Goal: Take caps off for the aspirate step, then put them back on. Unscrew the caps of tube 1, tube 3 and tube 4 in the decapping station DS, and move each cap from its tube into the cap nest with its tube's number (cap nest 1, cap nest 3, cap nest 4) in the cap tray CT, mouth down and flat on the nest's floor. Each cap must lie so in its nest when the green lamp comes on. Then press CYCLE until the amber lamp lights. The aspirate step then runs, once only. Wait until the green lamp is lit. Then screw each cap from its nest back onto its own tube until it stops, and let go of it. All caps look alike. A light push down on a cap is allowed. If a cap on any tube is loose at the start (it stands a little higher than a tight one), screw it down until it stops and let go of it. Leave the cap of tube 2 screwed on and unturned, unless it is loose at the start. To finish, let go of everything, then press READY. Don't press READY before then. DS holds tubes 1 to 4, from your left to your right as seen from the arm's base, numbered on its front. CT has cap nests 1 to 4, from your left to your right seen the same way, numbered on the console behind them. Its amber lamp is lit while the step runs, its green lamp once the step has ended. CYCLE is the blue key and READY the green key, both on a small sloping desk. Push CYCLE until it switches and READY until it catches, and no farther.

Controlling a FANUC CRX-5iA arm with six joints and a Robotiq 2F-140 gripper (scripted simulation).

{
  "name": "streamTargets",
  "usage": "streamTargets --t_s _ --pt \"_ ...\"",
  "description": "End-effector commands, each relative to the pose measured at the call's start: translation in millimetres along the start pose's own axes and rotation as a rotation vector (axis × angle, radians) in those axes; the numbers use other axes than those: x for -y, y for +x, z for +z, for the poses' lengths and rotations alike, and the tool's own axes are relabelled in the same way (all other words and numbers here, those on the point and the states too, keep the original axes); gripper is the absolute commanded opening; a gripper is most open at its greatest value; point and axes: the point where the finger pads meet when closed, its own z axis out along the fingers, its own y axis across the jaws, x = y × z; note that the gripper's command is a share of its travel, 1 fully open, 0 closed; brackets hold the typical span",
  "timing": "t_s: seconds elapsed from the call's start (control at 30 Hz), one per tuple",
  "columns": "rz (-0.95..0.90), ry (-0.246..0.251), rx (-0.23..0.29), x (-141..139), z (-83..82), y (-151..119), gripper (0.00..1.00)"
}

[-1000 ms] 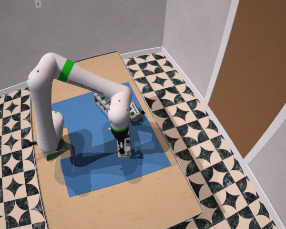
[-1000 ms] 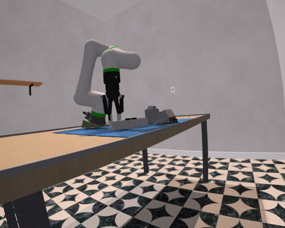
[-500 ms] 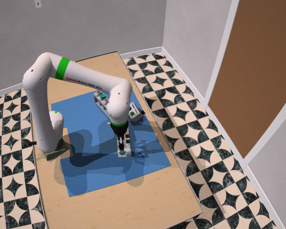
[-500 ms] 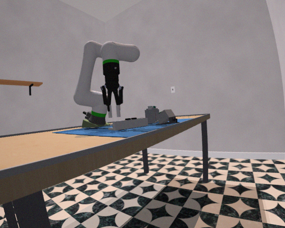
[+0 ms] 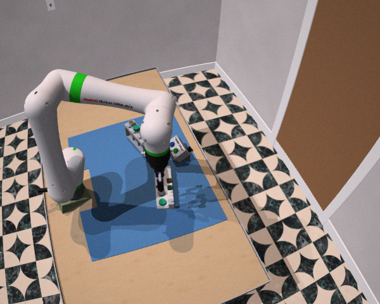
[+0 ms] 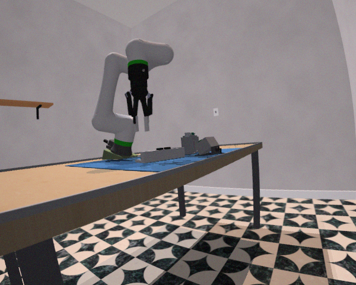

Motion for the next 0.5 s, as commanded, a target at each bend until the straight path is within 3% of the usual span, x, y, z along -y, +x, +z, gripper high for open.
streamTargets --t_s 0.0,0.17,0.2,0.27,0.47 --pt "0.000 0.001 0.000 0.0 -19.7 0.1 0.29" --pt "0.000 0.001 0.000 0.0 -22.7 0.1 0.29" --pt "0.083 0.001 0.000 8.0 -21.4 2.0 0.00" --pt "0.250 0.001 0.000 24.0 -18.6 5.6 0.00" --pt "0.417 0.001 0.000 40.0 -15.8 9.3 0.00"
